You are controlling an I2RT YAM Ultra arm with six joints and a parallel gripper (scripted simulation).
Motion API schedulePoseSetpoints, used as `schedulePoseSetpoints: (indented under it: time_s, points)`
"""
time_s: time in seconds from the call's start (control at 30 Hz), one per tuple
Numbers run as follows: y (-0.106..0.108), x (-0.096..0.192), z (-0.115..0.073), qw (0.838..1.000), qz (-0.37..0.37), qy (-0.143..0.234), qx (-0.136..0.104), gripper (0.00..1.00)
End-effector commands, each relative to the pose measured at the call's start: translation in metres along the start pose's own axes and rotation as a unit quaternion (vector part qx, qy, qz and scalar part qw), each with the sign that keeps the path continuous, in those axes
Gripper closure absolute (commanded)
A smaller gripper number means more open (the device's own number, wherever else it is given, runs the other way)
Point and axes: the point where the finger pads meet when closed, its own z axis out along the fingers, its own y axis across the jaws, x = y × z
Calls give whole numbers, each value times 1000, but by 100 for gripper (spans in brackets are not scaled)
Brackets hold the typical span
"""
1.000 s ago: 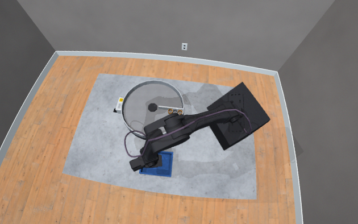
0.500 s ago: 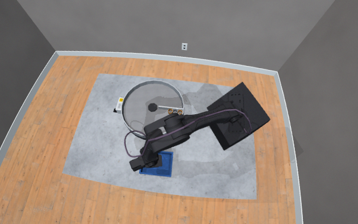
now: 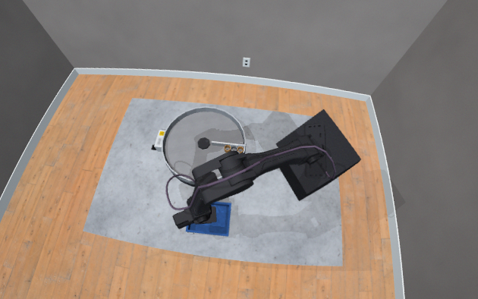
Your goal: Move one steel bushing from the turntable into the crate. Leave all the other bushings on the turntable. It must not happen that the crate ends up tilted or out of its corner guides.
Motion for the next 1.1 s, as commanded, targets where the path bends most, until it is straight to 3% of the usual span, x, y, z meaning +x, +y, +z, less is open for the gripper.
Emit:
schedulePoseSetpoints:
  time_s: [0.0,0.47,0.57,0.63,1.07]
  points:
    - [17,11,-16,1000,-2,4,-19,86]
    - [18,11,-18,1000,-2,5,-21,86]
    - [0,4,-16,1000,-2,-3,-1,86]
    - [0,4,-16,1000,-2,-3,-1,86]
    - [0,1,-68,1000,-1,-4,-1,86]
